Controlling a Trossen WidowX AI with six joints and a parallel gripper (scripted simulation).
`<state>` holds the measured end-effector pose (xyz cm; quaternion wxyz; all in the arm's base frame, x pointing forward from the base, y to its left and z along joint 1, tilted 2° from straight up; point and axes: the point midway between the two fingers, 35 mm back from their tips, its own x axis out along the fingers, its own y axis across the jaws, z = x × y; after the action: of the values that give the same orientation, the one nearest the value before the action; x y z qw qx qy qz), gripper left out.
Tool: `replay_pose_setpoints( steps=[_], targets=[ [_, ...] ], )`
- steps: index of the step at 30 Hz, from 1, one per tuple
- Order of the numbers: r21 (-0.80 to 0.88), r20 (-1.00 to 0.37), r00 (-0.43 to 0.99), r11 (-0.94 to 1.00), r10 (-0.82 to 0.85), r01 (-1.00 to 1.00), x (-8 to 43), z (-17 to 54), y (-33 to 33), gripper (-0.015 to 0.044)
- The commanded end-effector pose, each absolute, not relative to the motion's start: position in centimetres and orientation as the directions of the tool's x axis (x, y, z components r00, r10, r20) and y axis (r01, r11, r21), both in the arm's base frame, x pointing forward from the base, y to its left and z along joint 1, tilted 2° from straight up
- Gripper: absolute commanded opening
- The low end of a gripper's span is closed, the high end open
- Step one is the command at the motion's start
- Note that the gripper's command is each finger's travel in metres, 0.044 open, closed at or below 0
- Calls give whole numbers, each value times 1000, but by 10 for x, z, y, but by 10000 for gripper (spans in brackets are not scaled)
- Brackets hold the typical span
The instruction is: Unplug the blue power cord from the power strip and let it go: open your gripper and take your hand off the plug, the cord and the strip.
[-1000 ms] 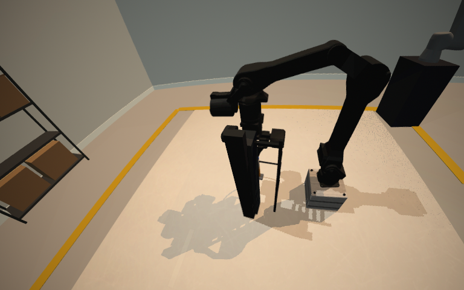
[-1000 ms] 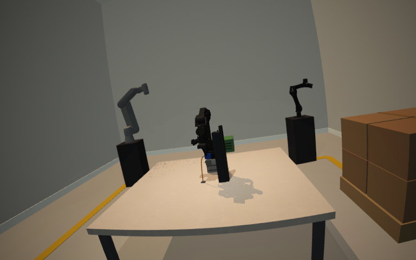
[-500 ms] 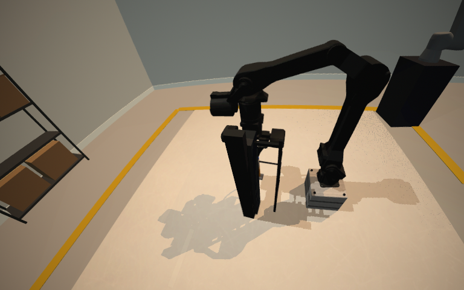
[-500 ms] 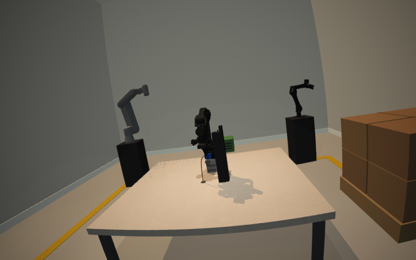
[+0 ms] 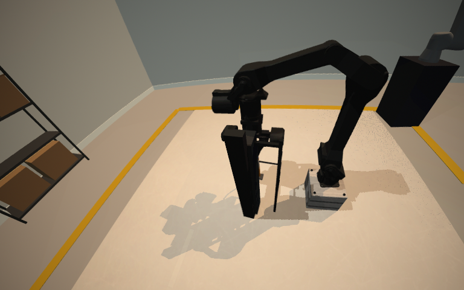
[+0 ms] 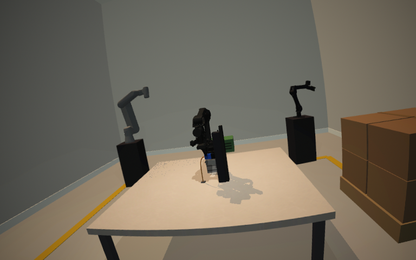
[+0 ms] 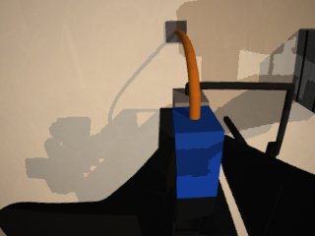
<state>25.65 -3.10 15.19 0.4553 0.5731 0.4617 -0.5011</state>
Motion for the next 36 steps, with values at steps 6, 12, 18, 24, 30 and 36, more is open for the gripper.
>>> replay_pose_setpoints(
  steps=[6, 12, 18, 24, 30, 36],
  targets=[
    [61, -998, 60, -189, -9, 980, 250, 153, -69, 0],
    [60, -998, 59, -190, -9, 980, 248, 153, -70, 52],
    [58, -998, 58, -191, -8, 980, 250, 152, -63, 210],
    [58, -998, 58, -191, -8, 980, 249, 153, -65, 368],
    [58, -998, 57, -191, -13, 980, 242, 161, -106, 440],
    [58, -998, 57, -191, -15, 980, 237, 165, -123, 440]
  ],
)
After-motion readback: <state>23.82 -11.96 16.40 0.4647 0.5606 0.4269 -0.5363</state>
